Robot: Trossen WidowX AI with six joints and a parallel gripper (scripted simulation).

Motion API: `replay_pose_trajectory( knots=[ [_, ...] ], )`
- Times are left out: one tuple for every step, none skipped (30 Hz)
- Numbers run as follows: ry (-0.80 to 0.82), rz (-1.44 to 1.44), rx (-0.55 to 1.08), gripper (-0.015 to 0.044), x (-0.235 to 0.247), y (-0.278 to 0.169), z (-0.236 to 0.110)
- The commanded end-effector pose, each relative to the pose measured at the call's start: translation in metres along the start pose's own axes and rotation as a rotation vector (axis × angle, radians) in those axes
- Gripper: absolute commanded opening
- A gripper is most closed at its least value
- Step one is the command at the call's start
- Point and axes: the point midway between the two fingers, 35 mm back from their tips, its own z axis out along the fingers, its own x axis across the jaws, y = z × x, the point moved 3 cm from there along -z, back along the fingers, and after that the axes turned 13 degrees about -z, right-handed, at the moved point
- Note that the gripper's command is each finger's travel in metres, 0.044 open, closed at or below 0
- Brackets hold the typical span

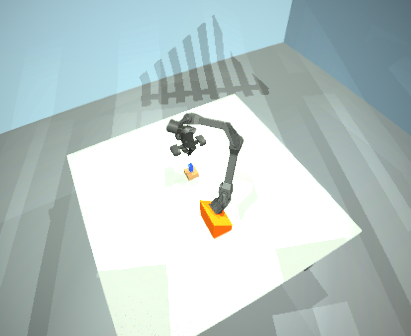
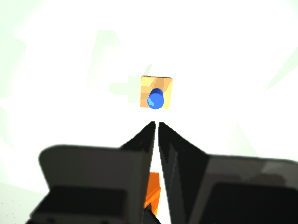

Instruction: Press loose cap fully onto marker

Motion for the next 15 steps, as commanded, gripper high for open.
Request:
replay_pose_trajectory(
  knots=[
    [0.000, 0.003, 0.013, 0.0079, -0.0006, -0.0009, -0.0019],
    [0.000, 0.003, 0.013, 0.0105, -0.0006, -0.0009, -0.0019],
    [0.000, 0.003, 0.013, 0.0131, -0.0006, -0.0009, -0.0019],
    [0.000, 0.003, 0.013, 0.0157, -0.0006, -0.0009, -0.0019],
    [0.000, 0.003, 0.013, 0.0184, -0.0006, -0.0009, -0.0019],
    [0.000, 0.003, 0.013, 0.0210, -0.0006, -0.0009, -0.0019],
    [0.000, 0.003, 0.013, 0.0236, -0.0006, -0.0009, -0.0019],
    [0.000, 0.003, 0.013, 0.0263, -0.0006, -0.0009, -0.0019],
    [0.000, 0.003, 0.013, 0.0289, -0.0006, -0.0009, -0.0019],
    [0.000, 0.003, 0.013, 0.0315, -0.0006, -0.0009, -0.0019],
    [0.000, 0.003, 0.013, 0.0341, -0.0006, -0.0009, -0.0019],
    [0.000, 0.003, 0.013, 0.0368, -0.0006, -0.0009, -0.0019],
    [0.000, 0.003, 0.013, 0.0394, -0.0006, -0.0009, -0.0019],
    [0.000, 0.003, 0.013, 0.0420, -0.0006, -0.0009, -0.0019],
    [0.000, 0.003, 0.013, 0.0440, -0.0006, -0.0009, -0.0019]
  ],
)
